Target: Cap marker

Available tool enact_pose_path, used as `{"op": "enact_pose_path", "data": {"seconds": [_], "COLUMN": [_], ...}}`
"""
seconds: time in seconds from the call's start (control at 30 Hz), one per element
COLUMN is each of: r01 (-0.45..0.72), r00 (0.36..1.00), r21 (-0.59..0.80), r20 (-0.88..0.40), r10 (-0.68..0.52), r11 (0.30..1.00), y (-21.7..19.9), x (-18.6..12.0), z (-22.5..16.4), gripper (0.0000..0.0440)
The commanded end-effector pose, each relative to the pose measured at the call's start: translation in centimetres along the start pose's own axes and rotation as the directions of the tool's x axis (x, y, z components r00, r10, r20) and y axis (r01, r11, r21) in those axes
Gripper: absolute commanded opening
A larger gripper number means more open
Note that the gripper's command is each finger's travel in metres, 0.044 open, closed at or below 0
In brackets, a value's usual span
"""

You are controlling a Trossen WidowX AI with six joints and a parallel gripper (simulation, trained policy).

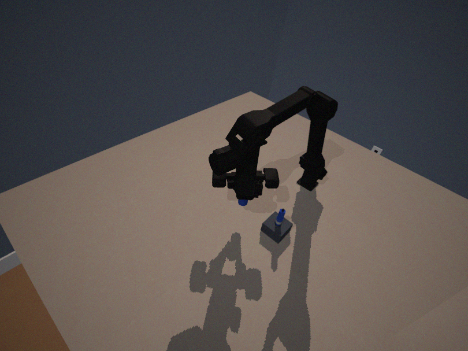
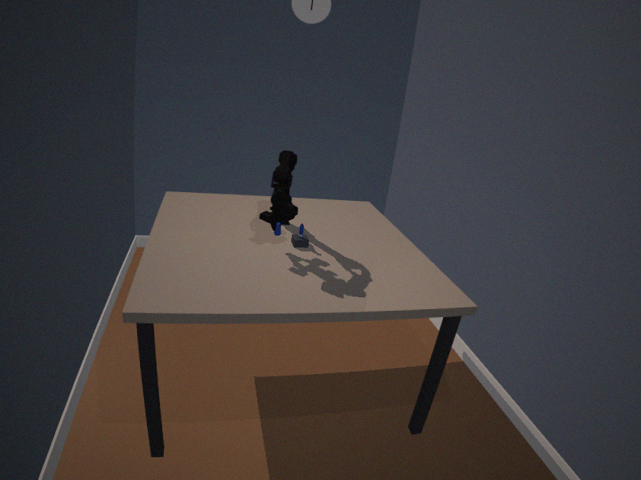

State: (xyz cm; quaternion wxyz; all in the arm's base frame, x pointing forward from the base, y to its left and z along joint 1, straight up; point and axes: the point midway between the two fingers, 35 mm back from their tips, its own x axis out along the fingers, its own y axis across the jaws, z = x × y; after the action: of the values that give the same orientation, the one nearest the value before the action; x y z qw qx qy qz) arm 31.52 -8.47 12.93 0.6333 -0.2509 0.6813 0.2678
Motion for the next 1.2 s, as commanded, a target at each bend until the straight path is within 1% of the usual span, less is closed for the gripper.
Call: {"op": "enact_pose_path", "data": {"seconds": [0.0, 0.3, 0.67, 0.9, 1.17], "r01": [0.005, 0.001, -0.013, -0.016, -0.033], "r00": [1.000, 1.000, 1.000, 1.000, 0.999], "r21": [-0.018, -0.072, -0.138, -0.164, -0.178], "r20": [0.006, 0.009, -0.003, -0.011, -0.034], "r10": [-0.005, 0.000, 0.012, 0.014, 0.027], "r11": [1.000, 0.997, 0.990, 0.986, 0.983], "y": [1.0, 4.7, 9.2, 10.8, 11.3], "x": [-0.9, -3.2, -4.6, -4.9, -3.7], "z": [0.9, 3.1, 4.7, 5.1, 5.1], "gripper": [0.0067, 0.0052, 0.0029, 0.0013, 0.0003]}}
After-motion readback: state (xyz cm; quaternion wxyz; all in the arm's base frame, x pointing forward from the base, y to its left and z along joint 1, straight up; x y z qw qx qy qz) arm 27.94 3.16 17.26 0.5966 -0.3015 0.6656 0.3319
